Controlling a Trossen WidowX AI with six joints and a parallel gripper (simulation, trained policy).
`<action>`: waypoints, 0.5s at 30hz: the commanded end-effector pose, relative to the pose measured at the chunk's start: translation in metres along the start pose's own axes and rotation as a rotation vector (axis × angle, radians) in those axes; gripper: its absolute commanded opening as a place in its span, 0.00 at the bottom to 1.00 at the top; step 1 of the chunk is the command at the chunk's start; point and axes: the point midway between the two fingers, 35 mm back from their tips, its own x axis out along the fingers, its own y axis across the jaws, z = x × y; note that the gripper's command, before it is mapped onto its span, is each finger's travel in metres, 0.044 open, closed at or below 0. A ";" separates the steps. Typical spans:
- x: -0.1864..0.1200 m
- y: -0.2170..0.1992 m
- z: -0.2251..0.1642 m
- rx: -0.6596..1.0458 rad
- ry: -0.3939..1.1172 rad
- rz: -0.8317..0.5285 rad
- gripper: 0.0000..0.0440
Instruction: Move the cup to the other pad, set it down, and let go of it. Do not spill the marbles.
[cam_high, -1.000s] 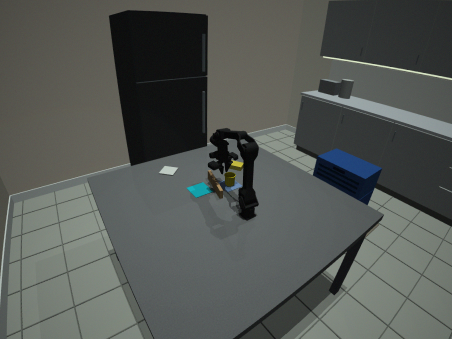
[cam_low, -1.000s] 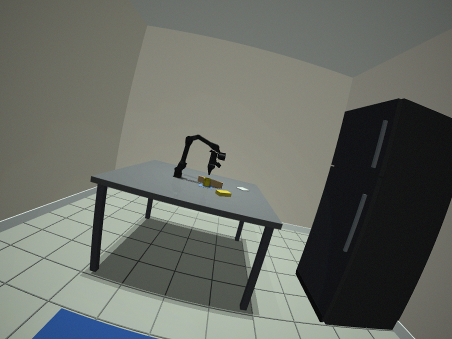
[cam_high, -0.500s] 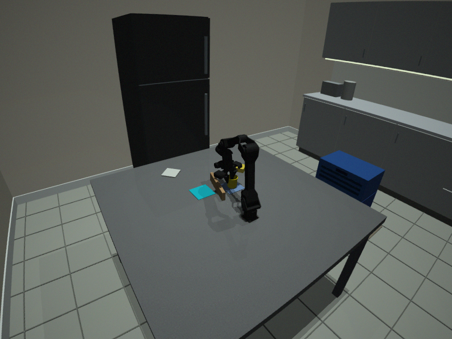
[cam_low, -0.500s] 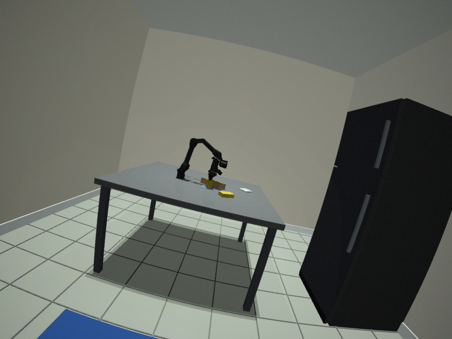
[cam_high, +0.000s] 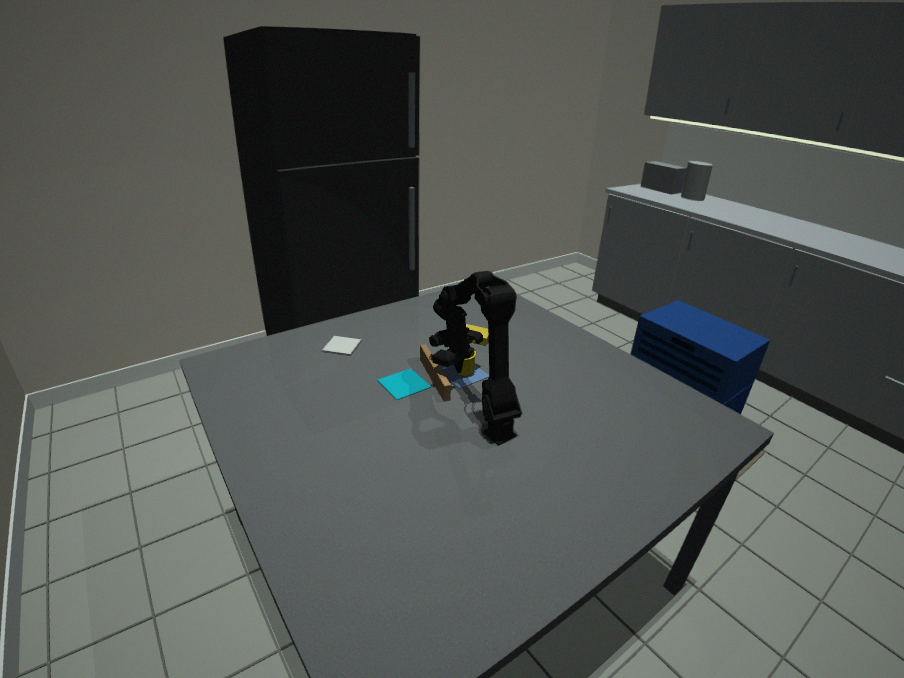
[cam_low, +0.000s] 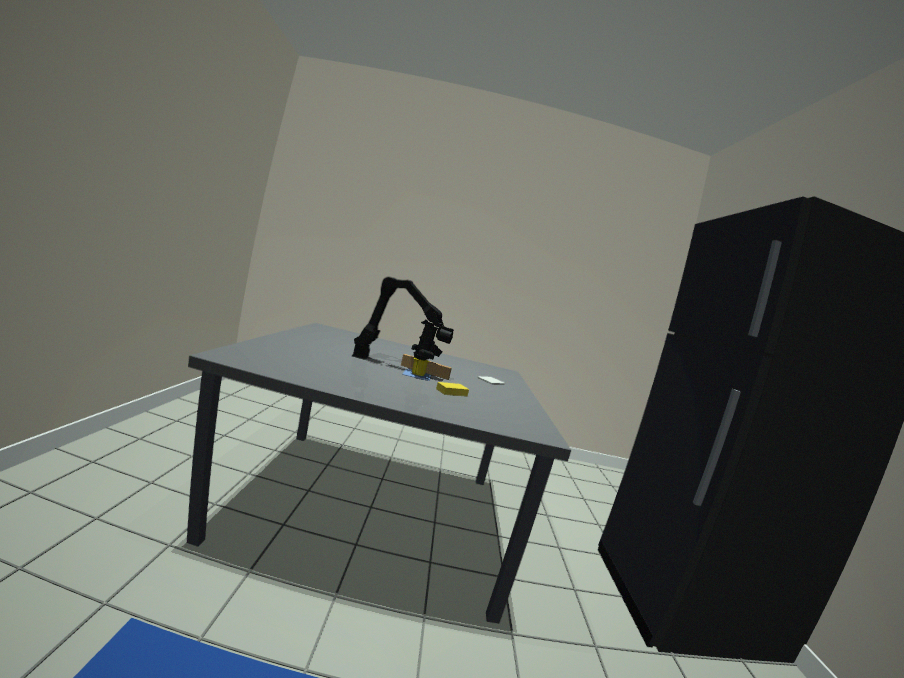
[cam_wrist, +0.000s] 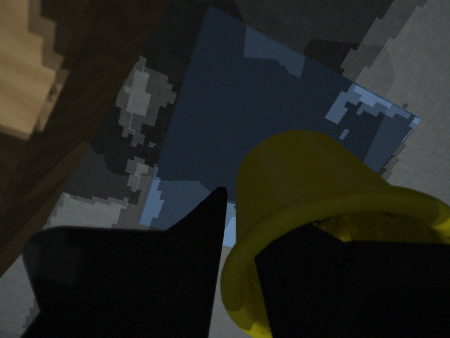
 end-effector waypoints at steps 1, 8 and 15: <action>-0.007 -0.002 0.003 -0.028 -0.018 0.000 0.00; -0.023 -0.004 0.010 -0.063 -0.043 -0.002 0.00; -0.040 -0.002 0.021 -0.080 -0.070 -0.005 0.01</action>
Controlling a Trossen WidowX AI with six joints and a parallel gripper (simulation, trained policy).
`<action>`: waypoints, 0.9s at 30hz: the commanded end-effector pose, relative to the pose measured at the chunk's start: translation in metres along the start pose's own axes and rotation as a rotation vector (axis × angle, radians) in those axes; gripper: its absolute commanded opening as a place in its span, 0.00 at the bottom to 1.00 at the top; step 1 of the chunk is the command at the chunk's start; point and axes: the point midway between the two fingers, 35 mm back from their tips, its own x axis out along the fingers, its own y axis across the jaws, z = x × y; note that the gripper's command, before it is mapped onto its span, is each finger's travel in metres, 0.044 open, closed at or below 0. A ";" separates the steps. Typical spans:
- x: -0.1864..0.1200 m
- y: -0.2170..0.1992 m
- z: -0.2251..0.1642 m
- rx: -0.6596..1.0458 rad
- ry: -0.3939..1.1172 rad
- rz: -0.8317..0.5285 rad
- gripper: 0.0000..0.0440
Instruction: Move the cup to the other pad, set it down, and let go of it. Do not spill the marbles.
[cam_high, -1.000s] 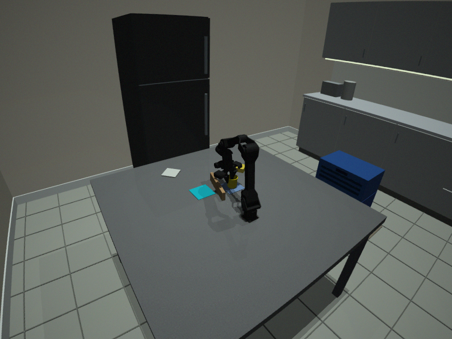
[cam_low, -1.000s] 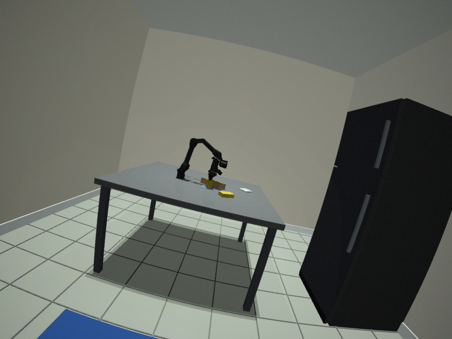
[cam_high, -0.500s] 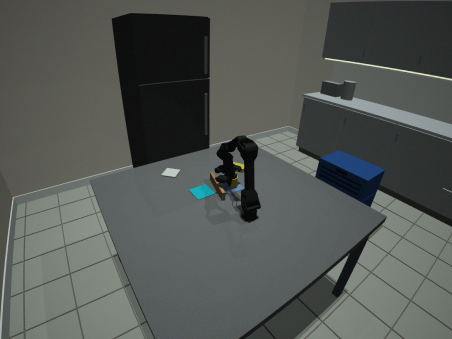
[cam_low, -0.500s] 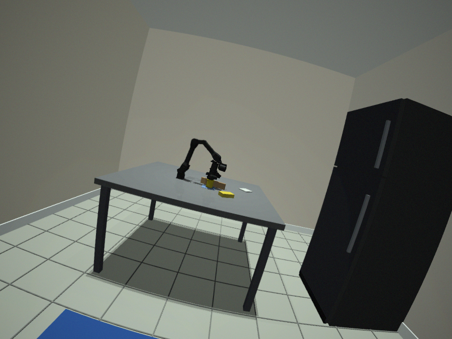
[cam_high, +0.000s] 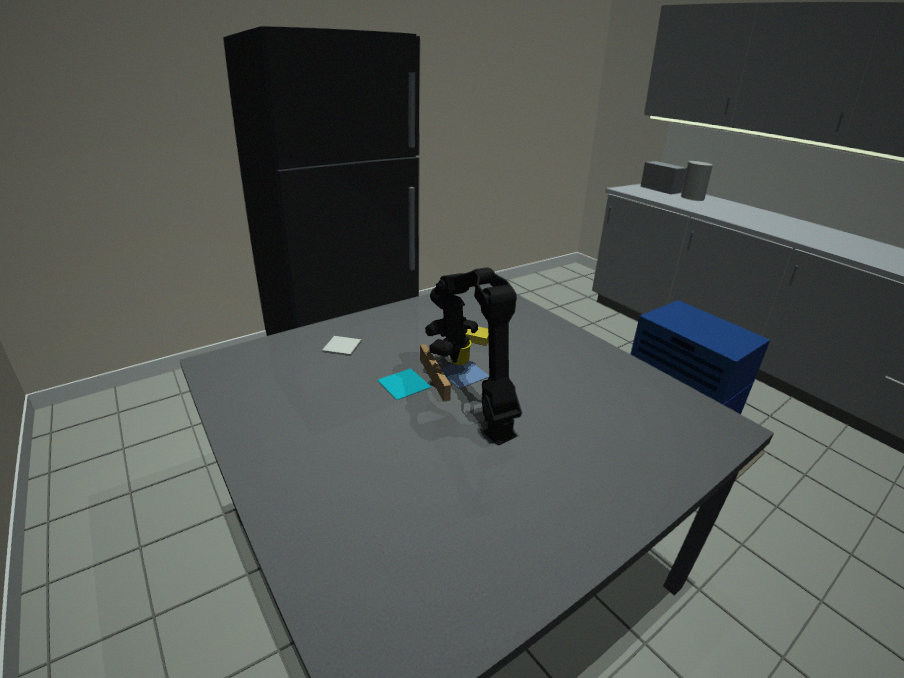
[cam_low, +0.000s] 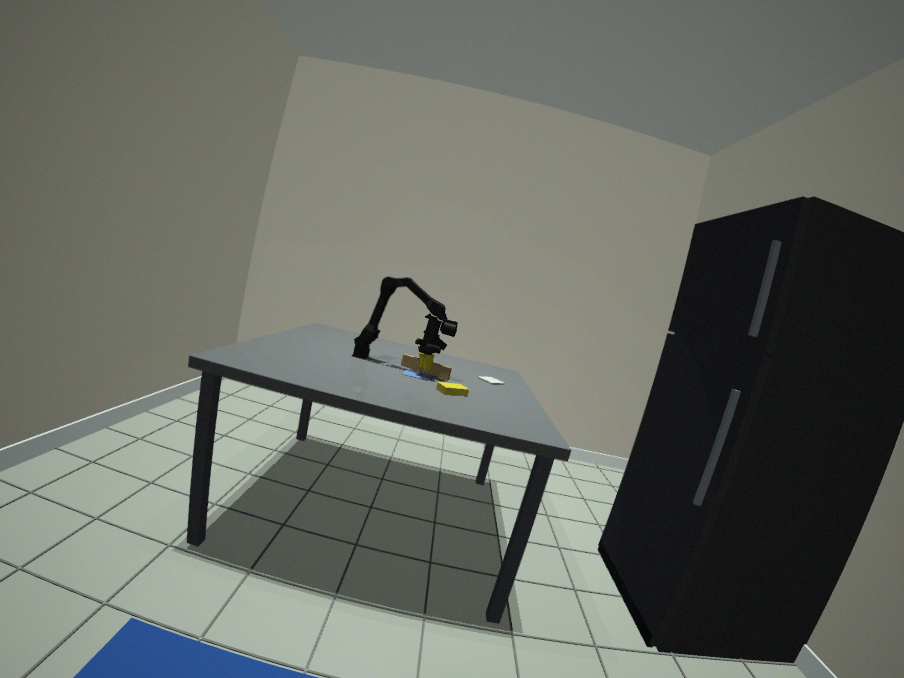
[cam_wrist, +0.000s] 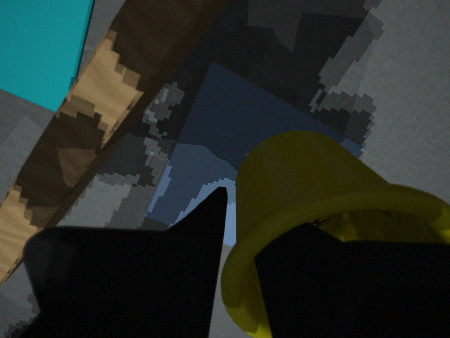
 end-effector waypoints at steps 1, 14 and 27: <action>-0.010 0.001 0.008 -0.010 -0.023 -0.003 0.01; -0.037 0.013 0.040 -0.050 -0.085 -0.025 0.01; -0.054 0.044 0.075 -0.094 -0.152 -0.040 0.00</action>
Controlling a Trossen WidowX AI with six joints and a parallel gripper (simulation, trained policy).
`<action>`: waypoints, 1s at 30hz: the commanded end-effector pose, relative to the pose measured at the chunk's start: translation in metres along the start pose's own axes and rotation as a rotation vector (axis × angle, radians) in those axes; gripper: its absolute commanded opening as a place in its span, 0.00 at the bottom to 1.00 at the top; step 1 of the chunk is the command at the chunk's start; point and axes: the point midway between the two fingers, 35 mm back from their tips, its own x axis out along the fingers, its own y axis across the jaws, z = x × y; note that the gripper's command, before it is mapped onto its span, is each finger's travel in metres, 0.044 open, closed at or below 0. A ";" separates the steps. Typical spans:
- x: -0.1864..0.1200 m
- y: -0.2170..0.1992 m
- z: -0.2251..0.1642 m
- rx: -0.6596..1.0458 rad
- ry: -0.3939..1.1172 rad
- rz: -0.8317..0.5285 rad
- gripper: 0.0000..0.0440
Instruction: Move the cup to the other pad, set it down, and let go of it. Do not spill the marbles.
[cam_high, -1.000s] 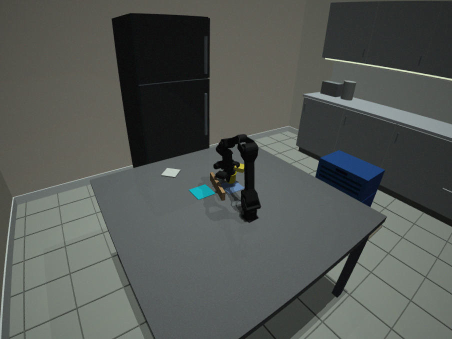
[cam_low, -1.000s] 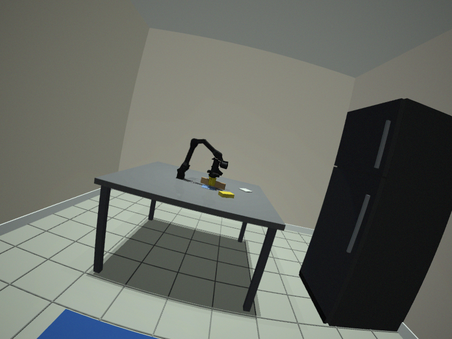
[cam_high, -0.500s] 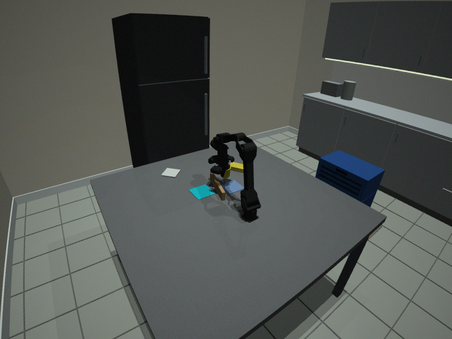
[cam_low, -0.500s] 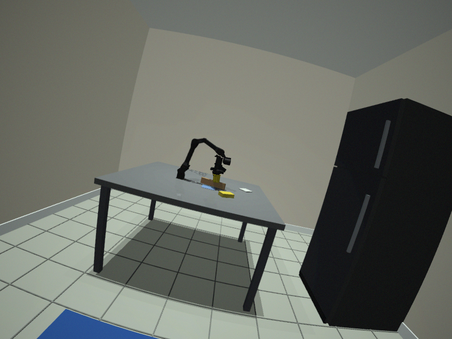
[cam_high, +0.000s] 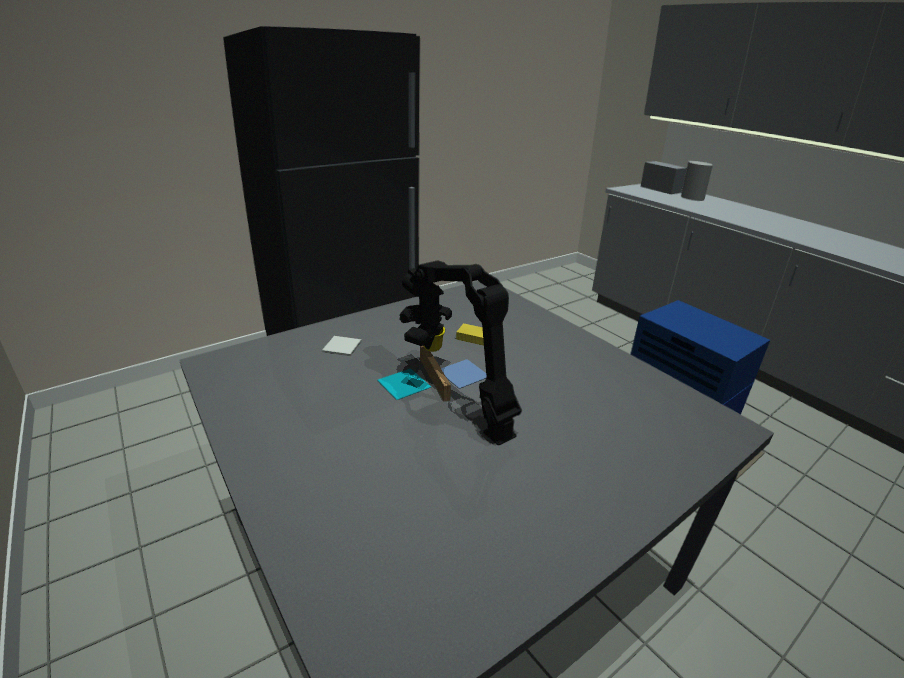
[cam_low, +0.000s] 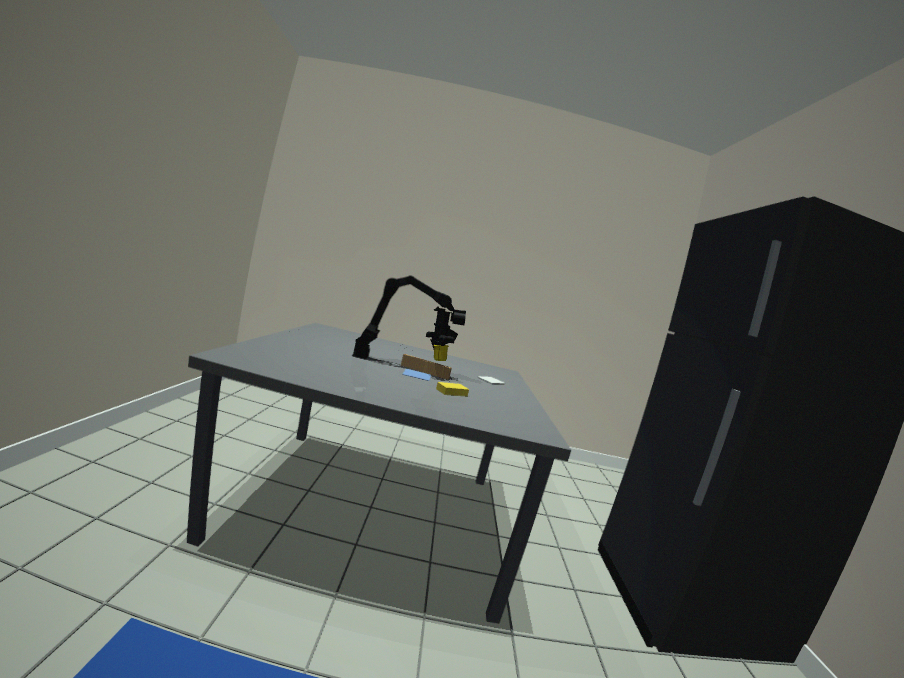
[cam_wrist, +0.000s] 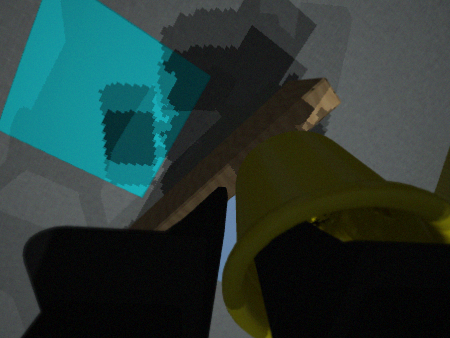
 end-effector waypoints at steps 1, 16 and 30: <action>-0.005 0.007 0.012 -0.008 -0.028 -0.003 0.00; -0.003 0.057 0.047 -0.055 -0.083 0.000 0.00; 0.018 0.101 0.058 -0.072 -0.087 0.006 0.00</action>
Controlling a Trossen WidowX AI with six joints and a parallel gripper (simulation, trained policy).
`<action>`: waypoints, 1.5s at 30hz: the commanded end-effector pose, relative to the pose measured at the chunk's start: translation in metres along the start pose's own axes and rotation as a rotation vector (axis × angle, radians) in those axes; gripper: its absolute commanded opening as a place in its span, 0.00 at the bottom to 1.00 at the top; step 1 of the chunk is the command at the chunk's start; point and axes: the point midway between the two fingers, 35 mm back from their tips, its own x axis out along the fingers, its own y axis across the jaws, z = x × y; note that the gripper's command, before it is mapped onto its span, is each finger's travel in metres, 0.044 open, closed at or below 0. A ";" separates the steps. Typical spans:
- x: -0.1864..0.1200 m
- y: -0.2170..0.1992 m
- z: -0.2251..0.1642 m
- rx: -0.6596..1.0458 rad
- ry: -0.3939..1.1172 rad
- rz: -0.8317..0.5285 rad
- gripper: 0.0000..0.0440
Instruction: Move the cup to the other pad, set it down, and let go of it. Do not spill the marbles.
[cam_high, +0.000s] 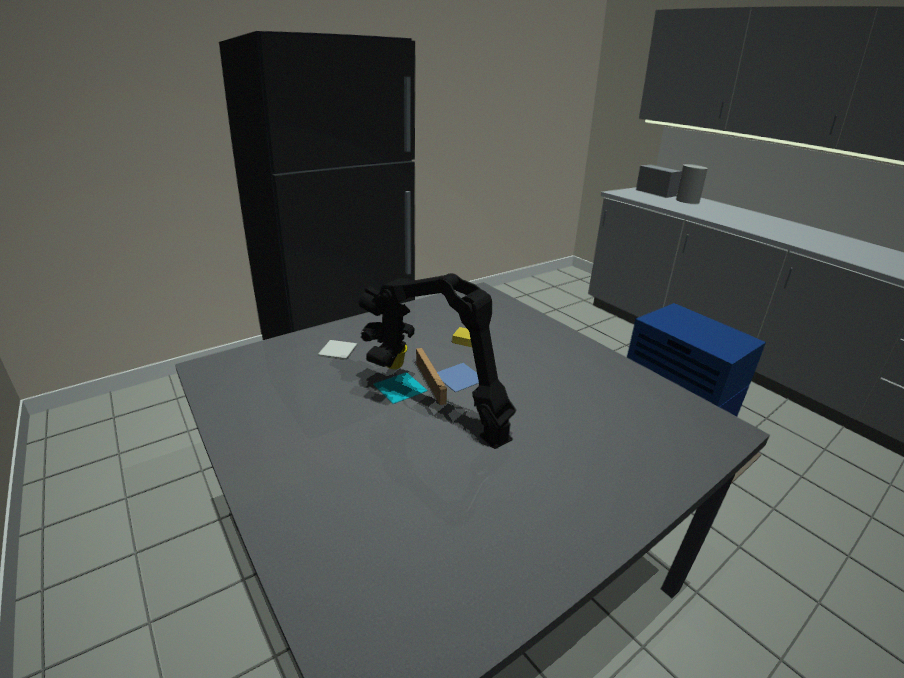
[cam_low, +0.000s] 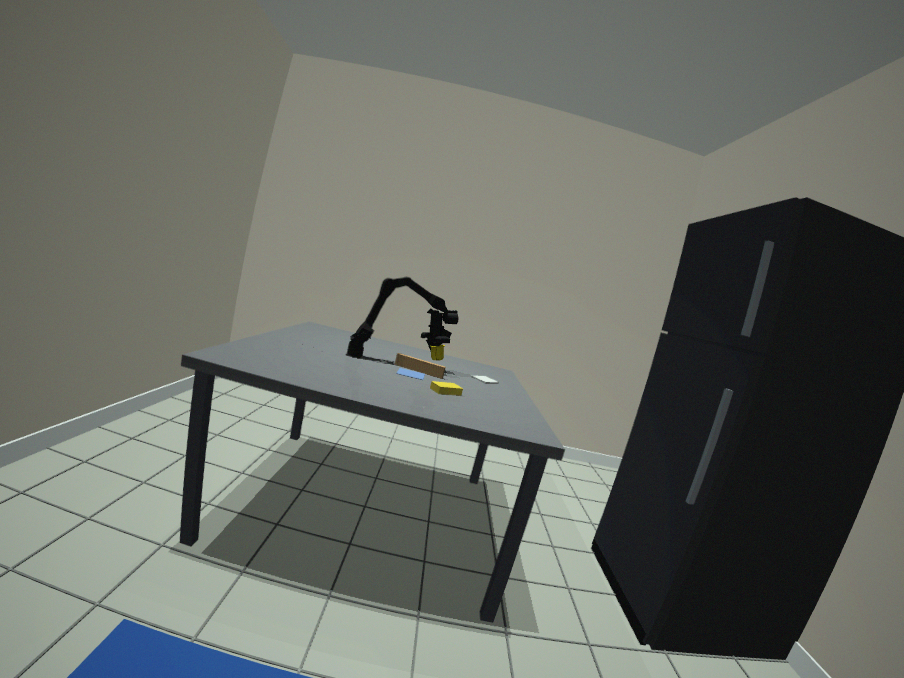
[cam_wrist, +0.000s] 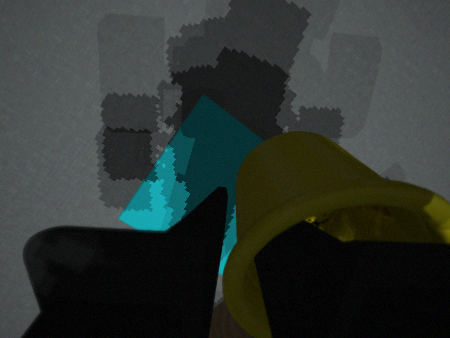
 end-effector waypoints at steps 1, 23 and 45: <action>0.009 0.005 -0.003 0.005 0.011 -0.006 0.00; 0.041 0.017 -0.018 0.055 0.002 -0.013 0.26; -0.013 0.019 -0.016 0.097 -0.146 0.040 0.50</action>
